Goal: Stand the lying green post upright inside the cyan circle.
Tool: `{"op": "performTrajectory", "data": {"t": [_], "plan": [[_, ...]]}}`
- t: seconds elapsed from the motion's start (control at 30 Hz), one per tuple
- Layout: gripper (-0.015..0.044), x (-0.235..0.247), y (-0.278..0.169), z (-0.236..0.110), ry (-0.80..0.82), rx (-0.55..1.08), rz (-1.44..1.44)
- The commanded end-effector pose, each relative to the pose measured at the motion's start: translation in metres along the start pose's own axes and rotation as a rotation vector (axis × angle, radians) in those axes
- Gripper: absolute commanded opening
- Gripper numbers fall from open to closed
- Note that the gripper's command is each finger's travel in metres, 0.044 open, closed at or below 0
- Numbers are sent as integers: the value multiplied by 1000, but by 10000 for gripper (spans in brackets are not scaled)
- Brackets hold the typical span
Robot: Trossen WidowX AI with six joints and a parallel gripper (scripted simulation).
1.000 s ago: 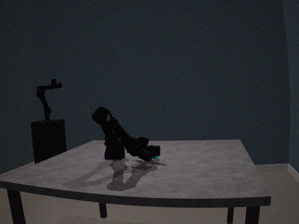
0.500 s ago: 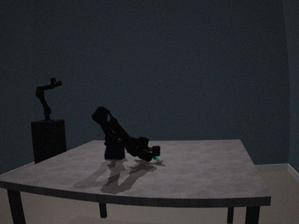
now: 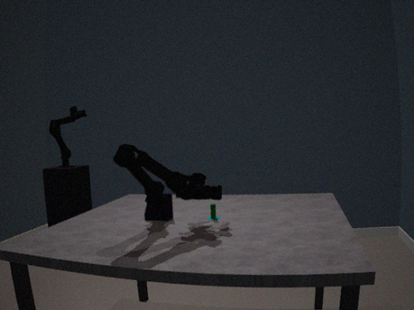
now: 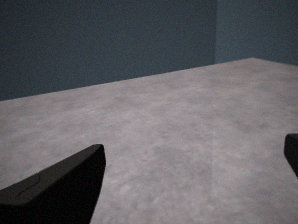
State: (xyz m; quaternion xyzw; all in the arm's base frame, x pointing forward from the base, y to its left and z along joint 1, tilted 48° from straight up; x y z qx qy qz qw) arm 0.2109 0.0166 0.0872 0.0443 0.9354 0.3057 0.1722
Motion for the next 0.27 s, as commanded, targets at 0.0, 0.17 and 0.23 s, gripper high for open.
{"op": "performTrajectory", "data": {"t": [0.0,0.17,0.23], "plan": [[400,2,15,-4,-6,-4,1],[400,-3,23,7,114,118,109],[400,-7,30,16,197,233,181]]}}
Point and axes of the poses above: the point midway between the two fingers, 35 mm back from their tips, its own z axis out along the fingers, its own x axis across the jaws, y = z × x, the point moved 7 cm from there along -z, back along the fingers, and after that the axes turned 2 degrees about -z, right-handed, at the moved point
